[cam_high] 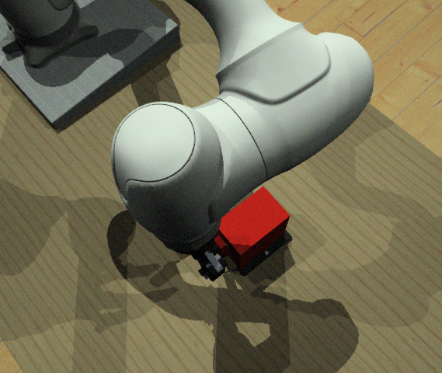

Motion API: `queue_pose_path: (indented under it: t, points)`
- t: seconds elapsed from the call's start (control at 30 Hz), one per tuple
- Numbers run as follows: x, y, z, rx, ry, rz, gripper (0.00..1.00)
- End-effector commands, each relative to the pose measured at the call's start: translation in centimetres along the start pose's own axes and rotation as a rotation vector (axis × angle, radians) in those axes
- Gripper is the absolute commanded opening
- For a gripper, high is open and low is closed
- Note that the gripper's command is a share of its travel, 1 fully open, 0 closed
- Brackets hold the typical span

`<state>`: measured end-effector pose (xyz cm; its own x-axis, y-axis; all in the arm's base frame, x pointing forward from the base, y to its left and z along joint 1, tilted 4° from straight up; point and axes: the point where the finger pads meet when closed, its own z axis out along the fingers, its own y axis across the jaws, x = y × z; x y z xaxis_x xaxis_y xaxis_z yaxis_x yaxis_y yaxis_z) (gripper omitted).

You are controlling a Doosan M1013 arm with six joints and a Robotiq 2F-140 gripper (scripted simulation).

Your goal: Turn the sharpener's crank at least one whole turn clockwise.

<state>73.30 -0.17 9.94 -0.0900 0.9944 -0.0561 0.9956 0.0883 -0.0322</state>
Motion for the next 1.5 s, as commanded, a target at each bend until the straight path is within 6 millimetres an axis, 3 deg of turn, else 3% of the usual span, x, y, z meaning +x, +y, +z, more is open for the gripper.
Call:
queue_pose_path:
  t: [0.0,1.27,1.3,1.47]
  points:
    - [0.0,0.0,0.04,0.0,0.0,0.0,0.32]
    - [0.0,0.0,0.05,0.0,0.0,0.0,0.32]
    - [0.0,0.0,0.05,0.0,0.0,0.0,0.0]
    - [0.0,0.0,0.05,0.0,0.0,0.0,0.0]
